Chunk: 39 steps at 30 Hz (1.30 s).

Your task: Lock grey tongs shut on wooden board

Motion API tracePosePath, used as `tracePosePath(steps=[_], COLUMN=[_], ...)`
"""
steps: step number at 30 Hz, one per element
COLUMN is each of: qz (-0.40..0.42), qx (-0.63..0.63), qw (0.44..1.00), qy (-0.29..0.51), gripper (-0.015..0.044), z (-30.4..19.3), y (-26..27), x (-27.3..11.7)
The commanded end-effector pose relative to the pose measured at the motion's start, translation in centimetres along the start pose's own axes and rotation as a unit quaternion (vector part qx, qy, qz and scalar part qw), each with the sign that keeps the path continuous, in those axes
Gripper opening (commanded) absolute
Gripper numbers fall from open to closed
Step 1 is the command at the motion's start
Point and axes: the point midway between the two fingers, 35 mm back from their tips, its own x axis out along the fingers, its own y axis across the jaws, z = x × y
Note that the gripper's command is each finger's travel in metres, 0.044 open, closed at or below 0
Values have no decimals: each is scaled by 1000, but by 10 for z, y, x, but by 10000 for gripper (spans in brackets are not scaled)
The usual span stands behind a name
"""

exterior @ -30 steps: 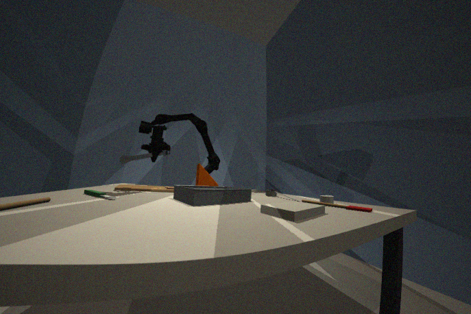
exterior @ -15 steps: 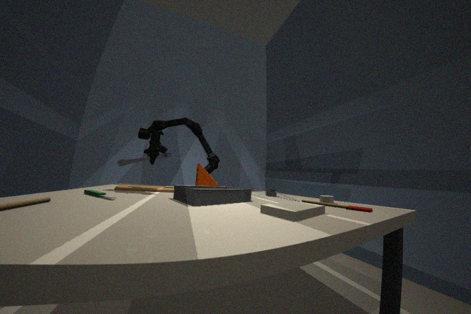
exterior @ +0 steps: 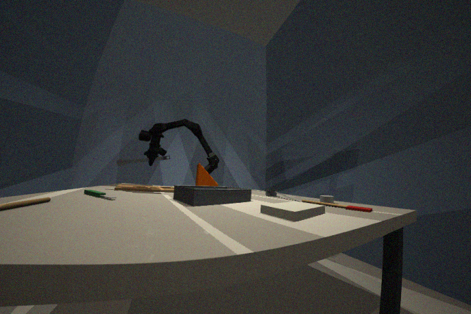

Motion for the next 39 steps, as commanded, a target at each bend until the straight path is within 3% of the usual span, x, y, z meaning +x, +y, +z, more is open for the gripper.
tracePosePath(steps=[1,39], qz=[-6,-23], qx=[6,17], qw=[999,934], qy=[34,357], gripper=[-150,-150], z=[-3,-1], y=[4,19], x=[2,21])
